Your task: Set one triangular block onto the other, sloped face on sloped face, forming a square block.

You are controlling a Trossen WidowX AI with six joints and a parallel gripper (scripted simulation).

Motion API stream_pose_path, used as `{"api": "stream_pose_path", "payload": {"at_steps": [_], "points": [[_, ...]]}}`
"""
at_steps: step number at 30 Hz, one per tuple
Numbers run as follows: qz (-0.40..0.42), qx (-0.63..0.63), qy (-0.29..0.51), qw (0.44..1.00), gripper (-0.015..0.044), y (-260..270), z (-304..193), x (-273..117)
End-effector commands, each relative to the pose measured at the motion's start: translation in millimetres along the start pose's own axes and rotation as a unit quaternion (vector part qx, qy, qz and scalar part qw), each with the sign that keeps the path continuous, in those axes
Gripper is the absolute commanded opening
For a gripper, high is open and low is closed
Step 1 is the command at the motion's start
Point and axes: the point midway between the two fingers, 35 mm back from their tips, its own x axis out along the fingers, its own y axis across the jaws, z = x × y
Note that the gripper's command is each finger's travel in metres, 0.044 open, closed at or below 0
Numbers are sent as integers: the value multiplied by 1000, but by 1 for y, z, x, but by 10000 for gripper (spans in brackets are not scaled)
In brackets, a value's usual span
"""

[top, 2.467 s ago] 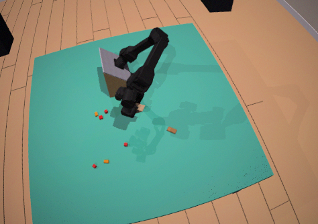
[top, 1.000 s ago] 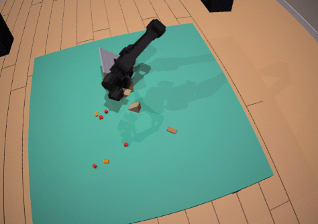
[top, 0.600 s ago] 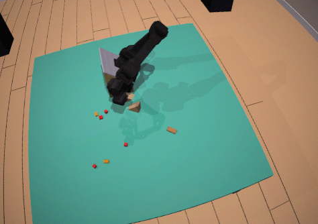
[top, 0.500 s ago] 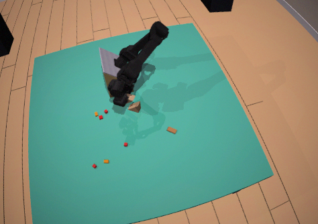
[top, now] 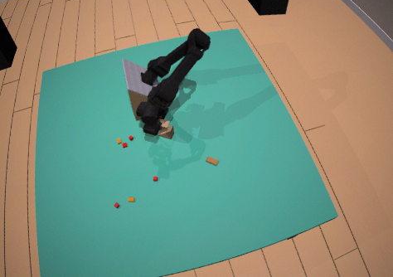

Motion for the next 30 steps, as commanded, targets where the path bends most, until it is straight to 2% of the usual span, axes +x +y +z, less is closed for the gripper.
{"api": "stream_pose_path", "payload": {"at_steps": [1, 30], "points": [[-3, 0, 2, 1000, 0, 0, -1, 0], [-5, -4, 5, 1000, 0, -1, -3, 1]]}}
